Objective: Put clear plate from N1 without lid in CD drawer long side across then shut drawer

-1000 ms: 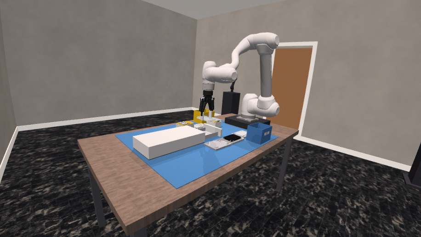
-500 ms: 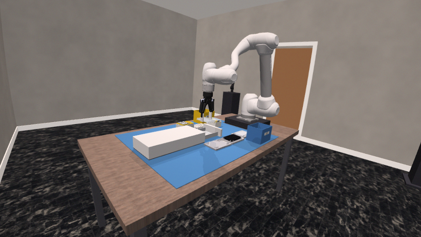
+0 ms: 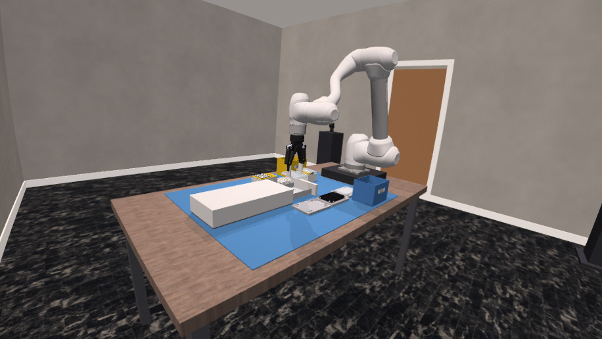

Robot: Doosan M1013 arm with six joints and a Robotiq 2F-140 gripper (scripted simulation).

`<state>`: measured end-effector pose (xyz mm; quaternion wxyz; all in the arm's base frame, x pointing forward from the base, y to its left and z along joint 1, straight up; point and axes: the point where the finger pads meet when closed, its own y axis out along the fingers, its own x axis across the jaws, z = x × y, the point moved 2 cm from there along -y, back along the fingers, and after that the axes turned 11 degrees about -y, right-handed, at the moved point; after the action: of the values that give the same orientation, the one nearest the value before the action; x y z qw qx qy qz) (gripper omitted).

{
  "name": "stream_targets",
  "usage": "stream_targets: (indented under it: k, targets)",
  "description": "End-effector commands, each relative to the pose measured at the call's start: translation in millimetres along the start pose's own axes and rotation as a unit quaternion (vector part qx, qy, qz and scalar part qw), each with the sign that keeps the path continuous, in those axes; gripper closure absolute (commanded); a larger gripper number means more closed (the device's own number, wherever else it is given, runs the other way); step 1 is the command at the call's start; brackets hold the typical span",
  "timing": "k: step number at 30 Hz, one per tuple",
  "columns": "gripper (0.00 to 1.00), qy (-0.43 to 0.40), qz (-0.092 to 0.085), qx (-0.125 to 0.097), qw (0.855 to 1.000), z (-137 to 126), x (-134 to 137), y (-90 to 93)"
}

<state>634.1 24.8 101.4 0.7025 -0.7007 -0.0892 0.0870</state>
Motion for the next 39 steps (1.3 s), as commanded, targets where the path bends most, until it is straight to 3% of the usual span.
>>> stream_targets:
  k: [1, 39]
  targets:
    - [1.00, 0.000, 0.000, 0.000, 1.000, 0.1, 0.0, 3.4]
    - [1.00, 0.000, 0.000, 0.000, 1.000, 0.3, 0.2, 48.7]
